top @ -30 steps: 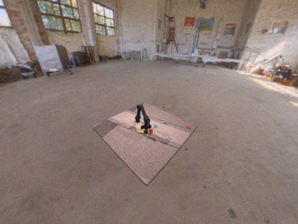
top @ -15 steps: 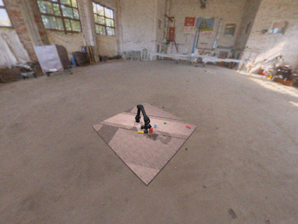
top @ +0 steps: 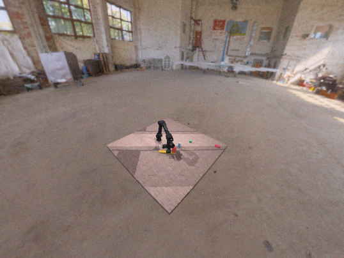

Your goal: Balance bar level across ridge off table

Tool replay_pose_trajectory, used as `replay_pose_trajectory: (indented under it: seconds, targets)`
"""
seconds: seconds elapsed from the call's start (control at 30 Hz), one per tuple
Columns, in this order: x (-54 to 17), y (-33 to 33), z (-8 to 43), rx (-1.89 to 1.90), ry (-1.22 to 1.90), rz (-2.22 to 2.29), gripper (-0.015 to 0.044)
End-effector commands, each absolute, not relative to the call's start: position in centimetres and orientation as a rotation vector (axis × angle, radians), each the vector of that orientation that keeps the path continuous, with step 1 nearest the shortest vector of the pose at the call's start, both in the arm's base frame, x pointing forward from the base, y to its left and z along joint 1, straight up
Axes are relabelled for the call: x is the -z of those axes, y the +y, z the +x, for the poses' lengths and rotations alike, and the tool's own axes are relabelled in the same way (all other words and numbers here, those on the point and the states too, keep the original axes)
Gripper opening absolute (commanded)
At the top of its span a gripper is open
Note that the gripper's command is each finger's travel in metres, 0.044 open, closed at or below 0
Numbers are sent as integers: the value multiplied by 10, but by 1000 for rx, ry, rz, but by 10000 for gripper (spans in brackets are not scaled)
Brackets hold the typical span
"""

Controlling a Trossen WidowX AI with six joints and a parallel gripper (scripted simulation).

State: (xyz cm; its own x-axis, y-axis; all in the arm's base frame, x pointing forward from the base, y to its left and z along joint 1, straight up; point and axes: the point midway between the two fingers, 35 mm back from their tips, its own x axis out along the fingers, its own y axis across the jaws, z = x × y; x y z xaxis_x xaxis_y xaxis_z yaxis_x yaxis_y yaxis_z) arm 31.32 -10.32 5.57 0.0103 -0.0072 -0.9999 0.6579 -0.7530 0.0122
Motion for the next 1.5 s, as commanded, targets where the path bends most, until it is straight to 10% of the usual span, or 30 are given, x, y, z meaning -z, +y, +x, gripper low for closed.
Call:
replay_pose_trajectory:
  seconds: [0.0, 1.47]
  targets:
    - [-69, -105, 318, 1776, 653, 1818, 0]
    - [-164, -89, 315, 1722, 718, 1768, 0]
